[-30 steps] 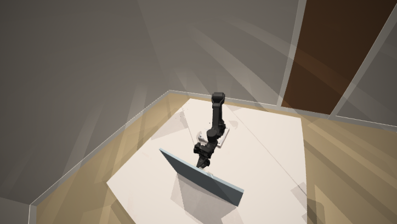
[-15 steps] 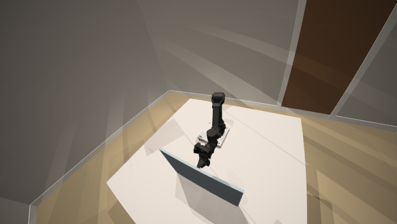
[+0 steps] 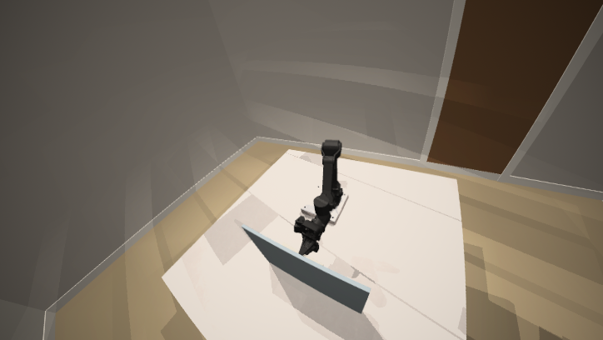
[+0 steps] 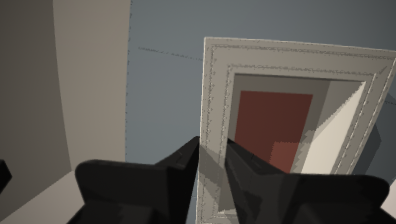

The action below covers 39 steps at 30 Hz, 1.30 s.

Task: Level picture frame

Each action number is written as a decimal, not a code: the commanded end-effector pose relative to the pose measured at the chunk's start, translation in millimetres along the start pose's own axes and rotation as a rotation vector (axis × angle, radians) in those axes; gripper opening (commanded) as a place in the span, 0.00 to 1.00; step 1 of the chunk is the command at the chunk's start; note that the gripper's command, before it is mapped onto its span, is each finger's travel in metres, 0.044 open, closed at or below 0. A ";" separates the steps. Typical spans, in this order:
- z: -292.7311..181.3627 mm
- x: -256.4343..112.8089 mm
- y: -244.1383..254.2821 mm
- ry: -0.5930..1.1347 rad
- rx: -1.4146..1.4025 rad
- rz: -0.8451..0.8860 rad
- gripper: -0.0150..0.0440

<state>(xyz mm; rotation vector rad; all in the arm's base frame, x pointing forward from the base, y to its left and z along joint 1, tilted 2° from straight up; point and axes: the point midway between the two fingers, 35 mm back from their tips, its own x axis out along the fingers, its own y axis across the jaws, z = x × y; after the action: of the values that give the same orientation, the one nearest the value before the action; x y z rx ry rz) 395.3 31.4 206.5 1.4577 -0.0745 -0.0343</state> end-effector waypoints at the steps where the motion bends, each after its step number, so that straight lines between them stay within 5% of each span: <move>1: -0.1 0.2 2.2 0.002 0.004 0.002 0.25; 39: 0.0 0.2 14.7 0.002 0.004 0.002 0.25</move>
<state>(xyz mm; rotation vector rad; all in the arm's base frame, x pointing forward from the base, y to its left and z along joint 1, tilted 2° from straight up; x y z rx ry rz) 395.0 32.7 210.7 1.4530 -0.0532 -0.0496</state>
